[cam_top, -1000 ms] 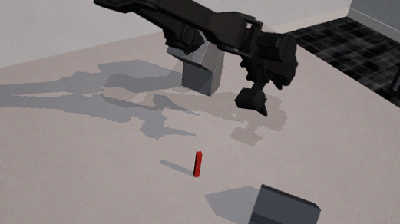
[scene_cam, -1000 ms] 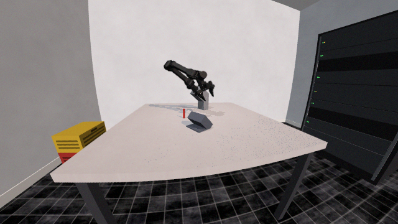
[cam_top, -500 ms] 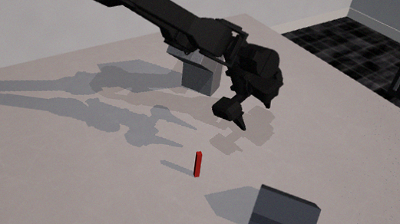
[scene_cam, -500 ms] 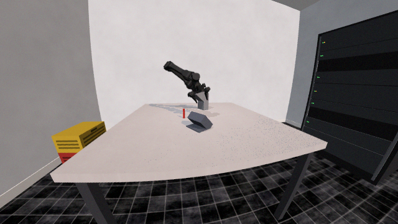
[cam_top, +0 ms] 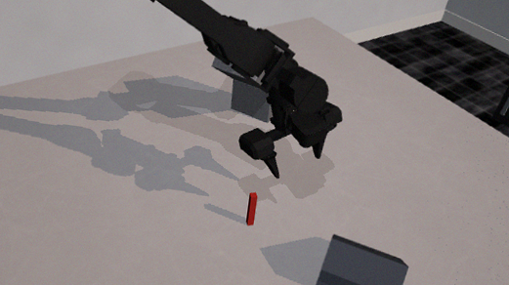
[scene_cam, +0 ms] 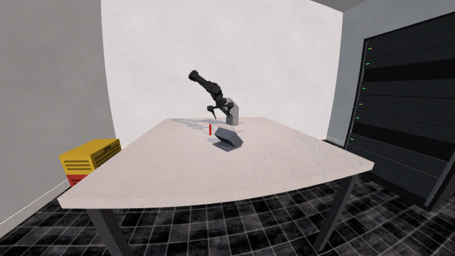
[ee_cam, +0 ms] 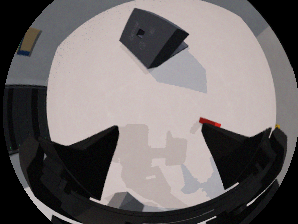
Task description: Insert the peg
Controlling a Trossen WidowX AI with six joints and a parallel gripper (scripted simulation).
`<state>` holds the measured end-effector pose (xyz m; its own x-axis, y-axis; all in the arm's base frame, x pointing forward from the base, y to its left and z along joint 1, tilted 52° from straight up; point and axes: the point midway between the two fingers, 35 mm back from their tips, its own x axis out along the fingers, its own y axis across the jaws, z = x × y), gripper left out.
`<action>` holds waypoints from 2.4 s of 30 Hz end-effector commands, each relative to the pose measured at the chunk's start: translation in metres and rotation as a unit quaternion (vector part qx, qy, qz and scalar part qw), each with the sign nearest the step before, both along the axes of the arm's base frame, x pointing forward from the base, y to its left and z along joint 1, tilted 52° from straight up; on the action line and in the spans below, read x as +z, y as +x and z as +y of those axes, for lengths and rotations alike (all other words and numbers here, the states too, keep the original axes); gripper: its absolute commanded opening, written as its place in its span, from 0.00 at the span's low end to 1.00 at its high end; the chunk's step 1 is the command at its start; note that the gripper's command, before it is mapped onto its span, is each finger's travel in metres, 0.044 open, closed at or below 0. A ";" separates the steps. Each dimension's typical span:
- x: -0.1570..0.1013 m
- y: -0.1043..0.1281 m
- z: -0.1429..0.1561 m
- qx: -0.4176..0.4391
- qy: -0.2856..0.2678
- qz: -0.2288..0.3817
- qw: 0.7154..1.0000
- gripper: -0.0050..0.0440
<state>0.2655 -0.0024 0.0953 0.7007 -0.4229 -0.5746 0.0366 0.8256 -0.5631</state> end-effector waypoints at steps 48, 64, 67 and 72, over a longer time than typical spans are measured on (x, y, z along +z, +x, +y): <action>0.024 0.005 -0.086 -0.141 0.005 -0.095 0.985 1.00; 0.014 0.020 -0.100 -0.140 0.004 -0.096 0.986 1.00; 0.011 0.023 -0.103 -0.139 0.004 -0.096 0.986 1.00; 0.009 0.026 -0.107 -0.139 0.003 -0.097 0.986 1.00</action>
<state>0.2877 -0.1065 0.1039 0.6490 -0.6121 -0.4518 0.3668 0.7721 -0.5191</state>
